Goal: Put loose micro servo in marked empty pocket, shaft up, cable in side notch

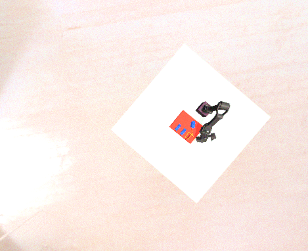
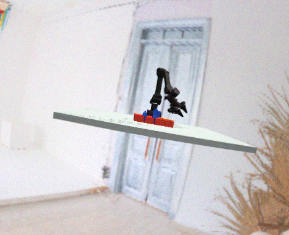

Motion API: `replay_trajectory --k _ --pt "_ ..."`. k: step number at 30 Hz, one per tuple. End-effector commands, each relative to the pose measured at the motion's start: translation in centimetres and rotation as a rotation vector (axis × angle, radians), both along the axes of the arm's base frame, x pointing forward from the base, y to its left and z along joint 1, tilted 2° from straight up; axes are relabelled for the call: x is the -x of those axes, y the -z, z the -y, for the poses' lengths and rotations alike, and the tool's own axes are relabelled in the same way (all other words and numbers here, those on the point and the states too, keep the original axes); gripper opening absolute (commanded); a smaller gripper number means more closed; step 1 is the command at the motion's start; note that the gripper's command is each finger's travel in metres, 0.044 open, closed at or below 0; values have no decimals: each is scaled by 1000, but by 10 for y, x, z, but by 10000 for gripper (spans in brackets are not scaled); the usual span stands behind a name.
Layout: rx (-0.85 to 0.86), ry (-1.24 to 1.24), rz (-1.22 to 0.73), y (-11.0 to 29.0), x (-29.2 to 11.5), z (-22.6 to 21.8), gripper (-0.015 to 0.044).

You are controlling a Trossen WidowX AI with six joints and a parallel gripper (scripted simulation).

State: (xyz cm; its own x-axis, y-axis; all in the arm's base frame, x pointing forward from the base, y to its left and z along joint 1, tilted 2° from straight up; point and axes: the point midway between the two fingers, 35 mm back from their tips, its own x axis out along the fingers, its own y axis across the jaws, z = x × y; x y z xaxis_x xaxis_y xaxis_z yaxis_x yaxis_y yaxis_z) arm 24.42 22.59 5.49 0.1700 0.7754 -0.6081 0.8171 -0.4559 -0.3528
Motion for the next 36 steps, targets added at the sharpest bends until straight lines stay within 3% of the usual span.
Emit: replay_trajectory --k 1,36 --pt "2 -2 4 0 0 0 426" --pt "498 -650 690 1 -19 62 440"
